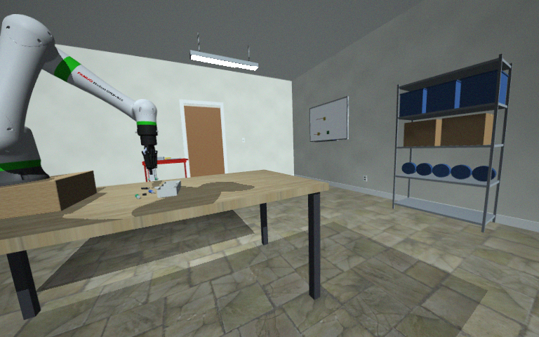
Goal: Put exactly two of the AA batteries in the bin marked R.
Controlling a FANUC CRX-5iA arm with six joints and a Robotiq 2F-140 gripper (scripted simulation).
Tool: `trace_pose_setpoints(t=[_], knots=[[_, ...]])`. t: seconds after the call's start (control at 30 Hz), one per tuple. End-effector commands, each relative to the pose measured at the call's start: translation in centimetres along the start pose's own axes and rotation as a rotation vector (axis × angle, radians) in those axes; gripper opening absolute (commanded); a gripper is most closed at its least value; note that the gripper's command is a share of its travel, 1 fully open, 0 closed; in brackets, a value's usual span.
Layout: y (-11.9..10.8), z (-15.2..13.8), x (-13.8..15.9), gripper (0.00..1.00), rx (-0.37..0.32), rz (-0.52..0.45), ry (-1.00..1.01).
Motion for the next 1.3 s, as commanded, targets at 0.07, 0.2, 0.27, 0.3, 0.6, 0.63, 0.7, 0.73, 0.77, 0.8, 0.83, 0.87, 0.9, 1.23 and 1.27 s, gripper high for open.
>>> trace_pose_setpoints(t=[0.07,0.2,0.27,0.3,0.6,0.63,0.7,0.73,0.77,0.8,0.83,0.87,0.9,1.23,1.27], knots=[[0.0,1.5,-2.8,0.05,0.0,0.0,0.0],[0.0,1.6,-2.9,0.05,0.0,0.0,0.0],[0.0,2.2,-3.9,0.05,0.0,0.0,0.1],[0.0,2.5,-4.4,0.05,0.0,0.0,0.15],[0.0,5.2,-9.1,0.05,-0.004,0.003,0.414],[0.0,5.5,-9.6,0.05,-0.005,0.003,0.443],[0.0,5.6,-9.8,0.05,-0.006,0.004,0.503],[0.0,5.6,-9.8,0.05,-0.006,0.004,0.503],[0.0,5.6,-9.8,0.05,-0.006,0.004,0.503],[0.0,5.6,-9.8,0.05,-0.006,0.004,0.587],[0.0,5.6,-9.8,0.05,-0.007,0.005,0.61],[0.0,5.6,-9.8,0.05,-0.008,0.004,0.634],[0.0,5.6,-9.8,0.05,-0.008,0.004,0.66],[0.0,5.6,-9.8,0.05,-0.013,-0.003,0.936],[0.0,5.6,-9.8,0.05,-0.013,-0.004,0.964]])
Point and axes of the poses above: the point where the finger pads meet when closed, its own y axis out along the fingers, its own z axis across the jaws, x = y × z, the point moved 4 cm from there along -y, back along the fingers, and after that the axes turned 2 degrees about -y, right-handed, at the moved point
